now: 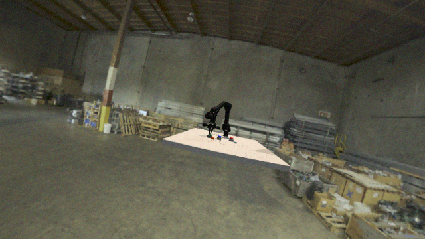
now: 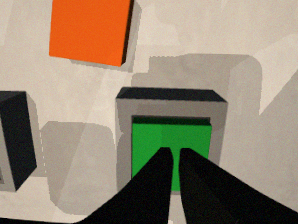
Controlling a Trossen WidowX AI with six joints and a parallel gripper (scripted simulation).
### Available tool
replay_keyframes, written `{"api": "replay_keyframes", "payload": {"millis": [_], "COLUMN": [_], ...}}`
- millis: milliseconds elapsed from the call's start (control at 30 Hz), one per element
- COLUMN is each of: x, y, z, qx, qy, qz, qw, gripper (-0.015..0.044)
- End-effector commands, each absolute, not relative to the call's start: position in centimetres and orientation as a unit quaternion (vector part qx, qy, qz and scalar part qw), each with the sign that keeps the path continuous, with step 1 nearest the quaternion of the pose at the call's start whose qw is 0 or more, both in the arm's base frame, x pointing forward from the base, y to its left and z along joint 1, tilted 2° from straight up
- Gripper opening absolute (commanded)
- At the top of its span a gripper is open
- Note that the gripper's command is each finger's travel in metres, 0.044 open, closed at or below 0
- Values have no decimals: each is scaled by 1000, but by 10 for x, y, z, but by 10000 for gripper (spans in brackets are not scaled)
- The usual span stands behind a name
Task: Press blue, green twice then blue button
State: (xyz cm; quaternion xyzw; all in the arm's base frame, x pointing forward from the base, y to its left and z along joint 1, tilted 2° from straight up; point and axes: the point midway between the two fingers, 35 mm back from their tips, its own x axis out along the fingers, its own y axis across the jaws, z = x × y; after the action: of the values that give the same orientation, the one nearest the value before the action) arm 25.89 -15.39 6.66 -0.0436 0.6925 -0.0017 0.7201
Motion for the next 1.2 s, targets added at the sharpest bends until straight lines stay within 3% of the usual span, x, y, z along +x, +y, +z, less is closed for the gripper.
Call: {"api": "replay_keyframes", "payload": {"millis": [0, 300, 1167], "x": [258, 257, 258], "y": [-153, -151, -153], "z": [65, 98, 66], "qx": [-44, -44, -44], "qy": [693, 693, 693], "qz": [2, 2, 2], "qw": [719, 719, 719], "gripper": [20, 20, 20]}}
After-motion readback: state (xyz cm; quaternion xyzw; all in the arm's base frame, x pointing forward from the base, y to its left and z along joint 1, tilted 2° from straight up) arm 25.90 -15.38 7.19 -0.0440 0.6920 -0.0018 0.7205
